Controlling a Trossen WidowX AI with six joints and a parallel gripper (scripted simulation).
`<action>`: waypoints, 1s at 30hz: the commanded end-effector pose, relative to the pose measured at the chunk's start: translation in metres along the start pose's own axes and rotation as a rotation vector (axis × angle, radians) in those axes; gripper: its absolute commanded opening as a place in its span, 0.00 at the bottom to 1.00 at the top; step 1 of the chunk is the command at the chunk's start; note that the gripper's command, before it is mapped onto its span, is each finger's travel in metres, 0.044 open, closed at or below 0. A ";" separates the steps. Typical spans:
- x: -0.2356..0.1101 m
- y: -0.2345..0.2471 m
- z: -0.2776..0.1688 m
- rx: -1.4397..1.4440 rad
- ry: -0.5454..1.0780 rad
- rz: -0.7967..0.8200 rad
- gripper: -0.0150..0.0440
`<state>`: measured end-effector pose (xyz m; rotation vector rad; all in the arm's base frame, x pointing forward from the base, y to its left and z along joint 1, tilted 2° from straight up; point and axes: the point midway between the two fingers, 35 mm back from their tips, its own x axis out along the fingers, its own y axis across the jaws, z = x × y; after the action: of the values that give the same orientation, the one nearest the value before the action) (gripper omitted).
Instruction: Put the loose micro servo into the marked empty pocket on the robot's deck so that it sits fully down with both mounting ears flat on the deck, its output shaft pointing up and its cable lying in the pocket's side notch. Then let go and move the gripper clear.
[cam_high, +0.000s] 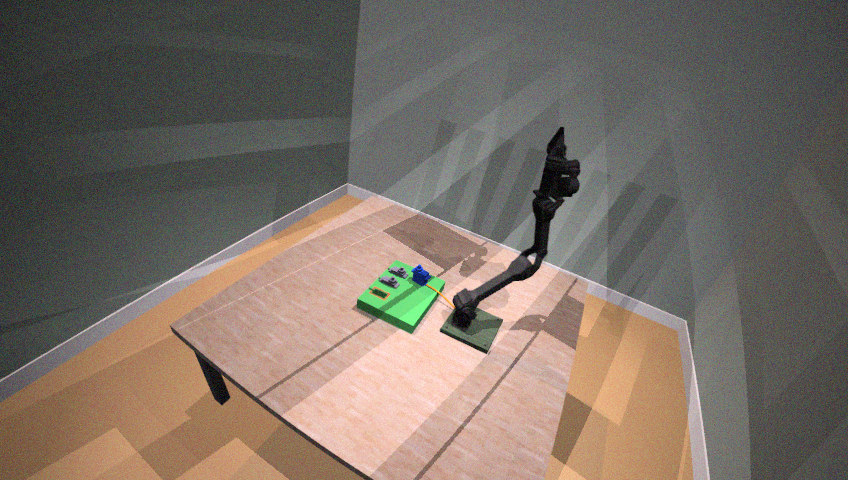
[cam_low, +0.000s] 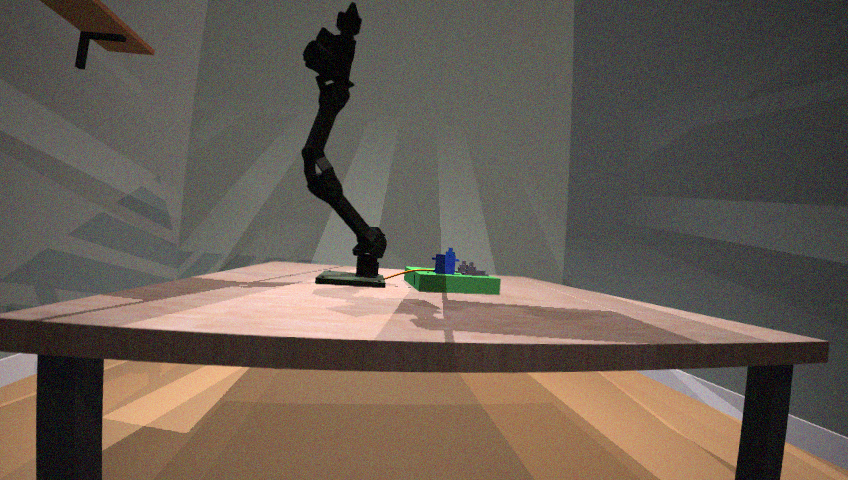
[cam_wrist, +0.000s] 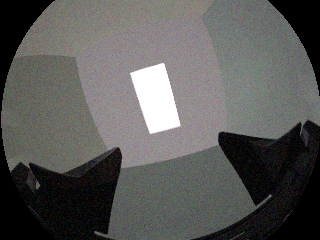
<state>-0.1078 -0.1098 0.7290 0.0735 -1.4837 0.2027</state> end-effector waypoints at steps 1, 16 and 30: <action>0.003 0.009 -0.013 0.024 0.038 0.014 1.00; 0.005 0.058 -0.077 0.165 0.248 0.090 1.00; -0.009 0.103 -0.161 0.354 0.529 0.086 1.00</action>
<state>0.0123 0.0067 0.7037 0.1990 -0.9801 0.5011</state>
